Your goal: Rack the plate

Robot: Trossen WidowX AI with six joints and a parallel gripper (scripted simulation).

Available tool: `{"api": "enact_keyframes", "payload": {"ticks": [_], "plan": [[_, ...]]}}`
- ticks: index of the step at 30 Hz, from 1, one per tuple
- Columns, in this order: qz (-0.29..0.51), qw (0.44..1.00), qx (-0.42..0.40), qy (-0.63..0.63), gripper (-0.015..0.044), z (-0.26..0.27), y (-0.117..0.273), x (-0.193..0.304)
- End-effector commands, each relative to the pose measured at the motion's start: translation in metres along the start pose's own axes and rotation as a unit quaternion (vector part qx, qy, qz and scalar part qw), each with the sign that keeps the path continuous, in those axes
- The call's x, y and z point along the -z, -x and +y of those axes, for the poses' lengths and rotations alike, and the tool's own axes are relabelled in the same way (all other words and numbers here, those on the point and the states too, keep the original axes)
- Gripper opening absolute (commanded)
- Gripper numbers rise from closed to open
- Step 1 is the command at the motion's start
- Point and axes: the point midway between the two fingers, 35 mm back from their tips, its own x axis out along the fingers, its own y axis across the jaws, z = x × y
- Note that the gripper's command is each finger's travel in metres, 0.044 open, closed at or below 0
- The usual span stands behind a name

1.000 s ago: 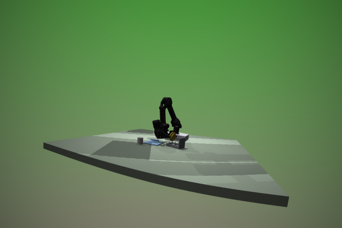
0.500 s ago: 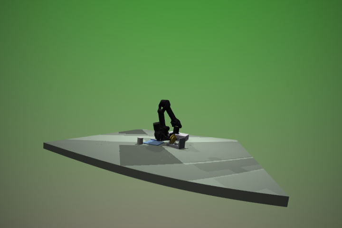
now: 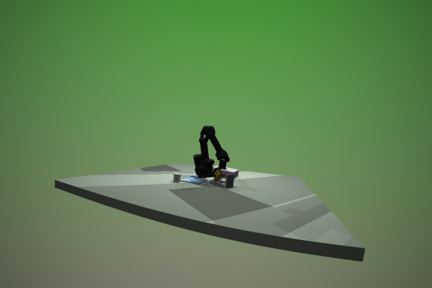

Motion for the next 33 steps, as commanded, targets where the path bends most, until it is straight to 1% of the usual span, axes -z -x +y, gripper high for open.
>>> {"api": "enact_keyframes", "payload": {"ticks": [1, 8, 9, 14, 16, 24, 26, 30, 33], "plan": [[0.0, 1.0, 0.0, 0.0, 0.021, 0.0, 0.0, 0.0], [0.0, 1.0, 0.0, 0.0, 0.0394, 0.0, 0.0, 0.0], [0.0, 1.0, 0.0, 0.0, 0.04, 0.0, 0.0, 0.0], [0.0, 1.0, 0.0, 0.0, 0.04, 0.0, 0.0, 0.0], [-0.001, 1.0, 0.0, 0.001, 0.04, -0.002, 0.0, -0.007], [-0.01, 1.0, 0.002, 0.008, 0.04, -0.01, 0.007, -0.096], [-0.011, 1.0, 0.002, 0.009, 0.04, -0.017, 0.008, -0.11], [-0.011, 1.0, 0.004, 0.007, 0.04, -0.018, 0.008, -0.112], [-0.01, 0.999, 0.028, -0.016, 0.04, -0.034, 0.007, -0.113]]}}
